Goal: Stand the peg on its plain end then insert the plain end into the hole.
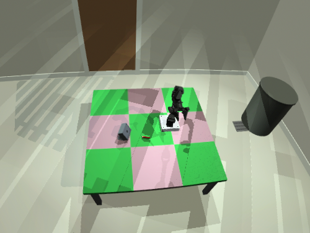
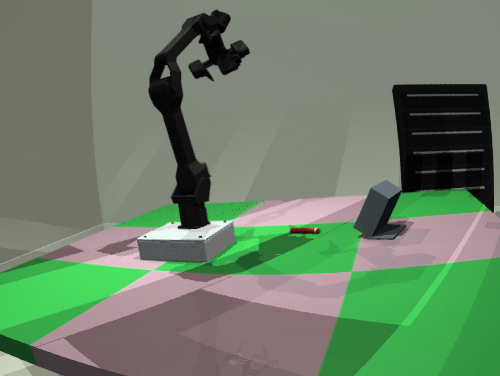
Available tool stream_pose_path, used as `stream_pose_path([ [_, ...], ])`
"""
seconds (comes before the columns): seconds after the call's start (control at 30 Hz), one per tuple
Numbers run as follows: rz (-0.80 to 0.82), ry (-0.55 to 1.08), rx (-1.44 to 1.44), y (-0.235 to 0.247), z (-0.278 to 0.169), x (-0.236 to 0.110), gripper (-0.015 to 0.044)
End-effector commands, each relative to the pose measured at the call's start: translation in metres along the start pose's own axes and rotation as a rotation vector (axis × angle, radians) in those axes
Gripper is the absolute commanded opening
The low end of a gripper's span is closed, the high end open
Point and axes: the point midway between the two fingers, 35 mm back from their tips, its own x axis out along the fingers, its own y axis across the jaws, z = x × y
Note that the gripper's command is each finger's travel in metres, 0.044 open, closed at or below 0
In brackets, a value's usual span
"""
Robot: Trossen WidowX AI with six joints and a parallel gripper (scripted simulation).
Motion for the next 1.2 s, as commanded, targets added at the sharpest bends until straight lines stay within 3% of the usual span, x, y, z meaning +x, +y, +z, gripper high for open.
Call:
stream_pose_path([
  [0.0, 0.001, -0.002, -0.001, 0.001, 0.001, 0.001, 0.0426],
  [0.37, 0.036, -0.206, -0.175, 0.048, 0.069, 0.042, 0.0440],
  [0.63, -0.009, -0.400, -0.307, 0.080, 0.148, 0.067, 0.0440],
  [1.17, -0.346, -0.717, -0.515, 0.088, 0.357, 0.067, 0.0440],
])
